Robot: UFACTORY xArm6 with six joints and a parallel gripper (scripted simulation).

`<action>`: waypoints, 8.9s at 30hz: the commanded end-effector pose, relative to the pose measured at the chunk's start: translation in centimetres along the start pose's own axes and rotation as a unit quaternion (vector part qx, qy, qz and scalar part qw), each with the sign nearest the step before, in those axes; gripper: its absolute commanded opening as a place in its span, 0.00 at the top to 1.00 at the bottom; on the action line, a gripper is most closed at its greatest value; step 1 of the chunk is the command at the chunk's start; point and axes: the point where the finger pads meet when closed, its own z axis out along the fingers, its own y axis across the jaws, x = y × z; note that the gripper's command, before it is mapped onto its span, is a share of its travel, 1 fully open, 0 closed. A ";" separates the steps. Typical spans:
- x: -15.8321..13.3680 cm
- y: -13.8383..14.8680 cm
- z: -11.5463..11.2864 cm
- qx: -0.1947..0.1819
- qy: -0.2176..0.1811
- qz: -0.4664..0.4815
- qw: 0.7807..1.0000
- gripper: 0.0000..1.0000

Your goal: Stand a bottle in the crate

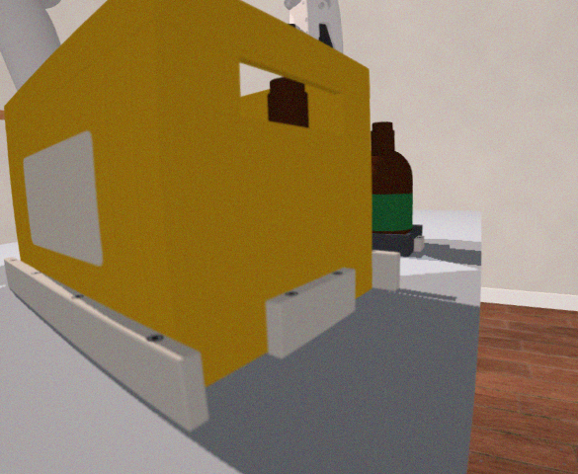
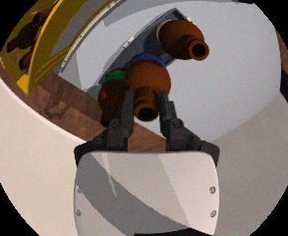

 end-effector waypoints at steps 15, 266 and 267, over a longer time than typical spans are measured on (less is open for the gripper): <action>-0.2 -0.1 -0.9 0.001 -0.003 0.000 1.000 1.00; -0.1 0.0 -14.4 0.001 -0.003 0.000 1.000 1.00; -0.1 0.0 -14.4 0.001 -0.003 0.000 1.000 1.00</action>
